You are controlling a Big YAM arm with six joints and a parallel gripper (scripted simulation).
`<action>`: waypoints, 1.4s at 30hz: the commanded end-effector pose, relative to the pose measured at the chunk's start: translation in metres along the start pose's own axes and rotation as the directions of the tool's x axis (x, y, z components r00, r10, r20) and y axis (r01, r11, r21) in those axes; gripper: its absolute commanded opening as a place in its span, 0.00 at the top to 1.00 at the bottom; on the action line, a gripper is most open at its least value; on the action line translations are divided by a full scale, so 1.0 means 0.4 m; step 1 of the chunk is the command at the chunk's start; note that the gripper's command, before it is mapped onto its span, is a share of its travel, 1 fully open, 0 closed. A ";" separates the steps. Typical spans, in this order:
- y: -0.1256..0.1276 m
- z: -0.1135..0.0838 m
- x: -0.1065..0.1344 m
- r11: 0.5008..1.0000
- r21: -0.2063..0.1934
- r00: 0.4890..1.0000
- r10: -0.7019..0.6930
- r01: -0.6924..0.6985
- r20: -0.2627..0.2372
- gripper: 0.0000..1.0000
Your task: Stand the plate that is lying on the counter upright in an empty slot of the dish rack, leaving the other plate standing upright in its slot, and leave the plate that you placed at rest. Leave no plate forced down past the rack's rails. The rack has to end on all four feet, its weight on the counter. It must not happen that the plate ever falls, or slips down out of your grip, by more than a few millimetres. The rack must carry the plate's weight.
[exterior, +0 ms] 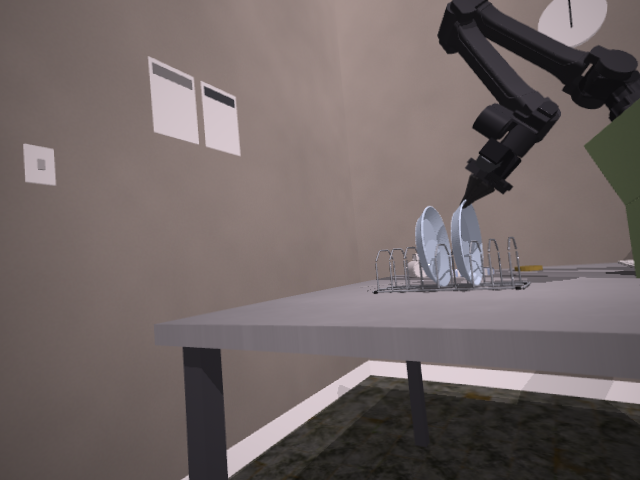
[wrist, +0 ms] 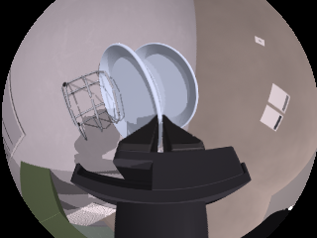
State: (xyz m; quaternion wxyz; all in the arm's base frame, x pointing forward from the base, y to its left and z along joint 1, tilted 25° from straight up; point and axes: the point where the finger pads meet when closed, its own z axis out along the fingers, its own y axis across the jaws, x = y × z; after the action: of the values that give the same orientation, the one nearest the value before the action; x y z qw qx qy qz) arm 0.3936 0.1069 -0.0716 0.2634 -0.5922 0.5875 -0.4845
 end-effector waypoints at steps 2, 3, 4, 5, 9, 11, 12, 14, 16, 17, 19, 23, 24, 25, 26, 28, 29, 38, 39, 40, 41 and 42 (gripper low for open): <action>-0.020 0.015 0.005 0.999 0.024 1.000 0.027 -0.027 -0.006 1.00; -0.020 0.015 0.005 0.999 0.024 1.000 0.027 -0.027 -0.006 1.00; -0.020 0.015 0.005 0.999 0.024 1.000 0.027 -0.027 -0.006 1.00; -0.020 0.015 0.005 0.999 0.024 1.000 0.027 -0.027 -0.006 1.00; -0.020 0.015 0.005 0.999 0.024 1.000 0.027 -0.027 -0.006 1.00; -0.020 0.015 0.005 0.999 0.024 1.000 0.027 -0.027 -0.006 1.00; -0.020 0.015 0.005 0.999 0.024 1.000 0.027 -0.027 -0.006 1.00; -0.020 0.015 0.005 0.999 0.024 1.000 0.027 -0.027 -0.006 0.74; -0.021 0.015 0.005 0.999 0.025 1.000 0.027 -0.027 -0.006 0.74; -0.018 0.013 0.007 0.999 0.022 1.000 0.025 -0.025 -0.006 0.74; -0.018 0.013 0.007 0.999 0.022 1.000 0.025 -0.025 -0.006 0.74; -0.011 0.010 0.010 1.000 0.014 1.000 0.018 -0.018 -0.008 0.74; -0.011 0.010 0.010 1.000 0.014 1.000 0.018 -0.018 -0.008 0.74; -0.011 0.010 0.010 1.000 0.014 1.000 0.018 -0.018 -0.008 0.74; -0.011 0.010 0.010 1.000 0.014 1.000 0.018 -0.018 -0.008 0.74; -0.011 0.010 0.010 1.000 0.014 1.000 0.018 -0.018 -0.008 0.74; -0.011 0.010 0.010 1.000 0.014 1.000 0.018 -0.018 -0.008 0.74; -0.011 0.010 0.010 1.000 0.014 1.000 0.018 -0.018 -0.008 0.74; -0.011 0.010 0.010 1.000 0.014 1.000 0.018 -0.018 -0.008 0.74; -0.011 0.010 0.010 1.000 0.014 1.000 0.018 -0.018 -0.008 0.74; -0.011 0.010 0.010 1.000 0.014 1.000 0.018 -0.018 -0.008 0.74; -0.011 0.010 0.010 1.000 0.014 1.000 0.018 -0.018 -0.008 0.74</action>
State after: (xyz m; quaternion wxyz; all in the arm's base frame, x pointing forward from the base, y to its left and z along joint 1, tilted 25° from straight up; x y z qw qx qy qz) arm 0.3963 0.1087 -0.0691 0.2701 -0.5880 0.5877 -0.4858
